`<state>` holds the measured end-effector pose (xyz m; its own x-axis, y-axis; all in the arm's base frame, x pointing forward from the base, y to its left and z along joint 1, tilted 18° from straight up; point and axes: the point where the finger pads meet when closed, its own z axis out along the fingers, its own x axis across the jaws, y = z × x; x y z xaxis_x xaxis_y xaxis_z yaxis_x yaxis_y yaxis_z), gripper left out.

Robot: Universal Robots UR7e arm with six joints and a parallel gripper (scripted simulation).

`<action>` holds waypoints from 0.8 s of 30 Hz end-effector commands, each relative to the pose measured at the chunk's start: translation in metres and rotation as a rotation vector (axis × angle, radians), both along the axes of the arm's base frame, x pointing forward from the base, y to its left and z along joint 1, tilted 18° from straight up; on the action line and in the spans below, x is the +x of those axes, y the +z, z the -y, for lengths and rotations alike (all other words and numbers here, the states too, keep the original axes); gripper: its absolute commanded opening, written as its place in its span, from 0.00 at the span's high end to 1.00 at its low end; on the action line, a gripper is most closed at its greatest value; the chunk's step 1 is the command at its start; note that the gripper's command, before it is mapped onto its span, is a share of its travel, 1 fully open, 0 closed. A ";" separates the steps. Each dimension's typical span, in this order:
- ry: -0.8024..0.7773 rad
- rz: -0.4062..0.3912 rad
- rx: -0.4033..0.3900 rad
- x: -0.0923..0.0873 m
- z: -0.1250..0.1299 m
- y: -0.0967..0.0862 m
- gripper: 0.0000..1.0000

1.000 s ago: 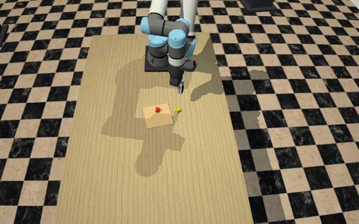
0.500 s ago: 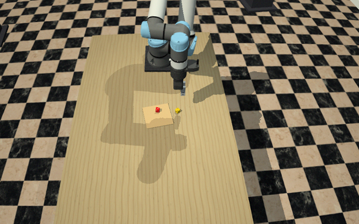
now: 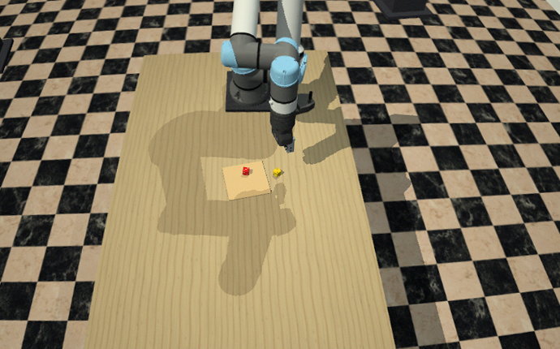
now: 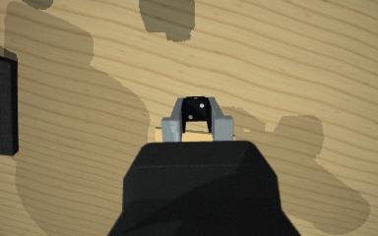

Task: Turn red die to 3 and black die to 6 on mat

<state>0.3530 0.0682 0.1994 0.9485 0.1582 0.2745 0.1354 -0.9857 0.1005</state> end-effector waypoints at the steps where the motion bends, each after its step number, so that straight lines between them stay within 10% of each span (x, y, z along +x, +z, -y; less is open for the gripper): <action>1: 0.131 -0.001 -0.043 0.007 -0.002 0.003 0.60; 24: 0.665 -0.032 -0.207 0.036 -0.013 -0.001 0.60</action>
